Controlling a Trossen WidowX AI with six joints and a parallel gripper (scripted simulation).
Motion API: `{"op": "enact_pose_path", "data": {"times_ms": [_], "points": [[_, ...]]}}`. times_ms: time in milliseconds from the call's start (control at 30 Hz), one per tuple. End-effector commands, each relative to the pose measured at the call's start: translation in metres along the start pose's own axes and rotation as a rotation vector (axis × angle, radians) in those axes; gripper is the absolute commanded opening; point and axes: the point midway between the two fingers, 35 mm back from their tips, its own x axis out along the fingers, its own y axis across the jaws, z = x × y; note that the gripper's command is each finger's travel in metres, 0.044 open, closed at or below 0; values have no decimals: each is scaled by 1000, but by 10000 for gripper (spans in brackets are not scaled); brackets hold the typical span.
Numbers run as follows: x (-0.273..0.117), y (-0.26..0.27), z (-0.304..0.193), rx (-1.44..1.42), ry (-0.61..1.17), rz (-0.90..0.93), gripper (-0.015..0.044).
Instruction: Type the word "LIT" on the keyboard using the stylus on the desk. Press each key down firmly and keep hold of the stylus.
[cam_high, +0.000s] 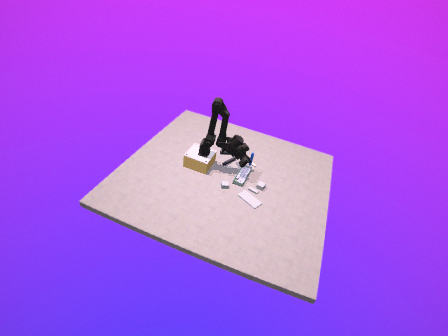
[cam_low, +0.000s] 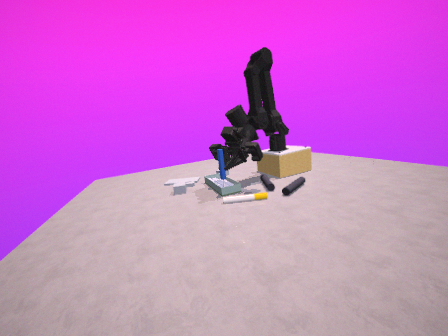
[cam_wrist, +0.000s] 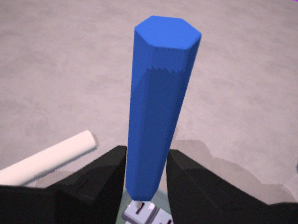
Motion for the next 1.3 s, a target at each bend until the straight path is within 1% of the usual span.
{"op": "enact_pose_path", "data": {"times_ms": [0,433,833,933,1000,1033,1267], "points": [[-3,-1,10,-1,-14,-4,81],[-14,0,25,-1,-15,-4,81],[-13,0,22,-3,-6,1,85],[-13,0,22,-3,-6,1,65],[-14,-1,22,-4,-4,1,12],[-14,-2,21,-6,-1,1,0],[-21,-17,13,-20,28,1,0]]}}
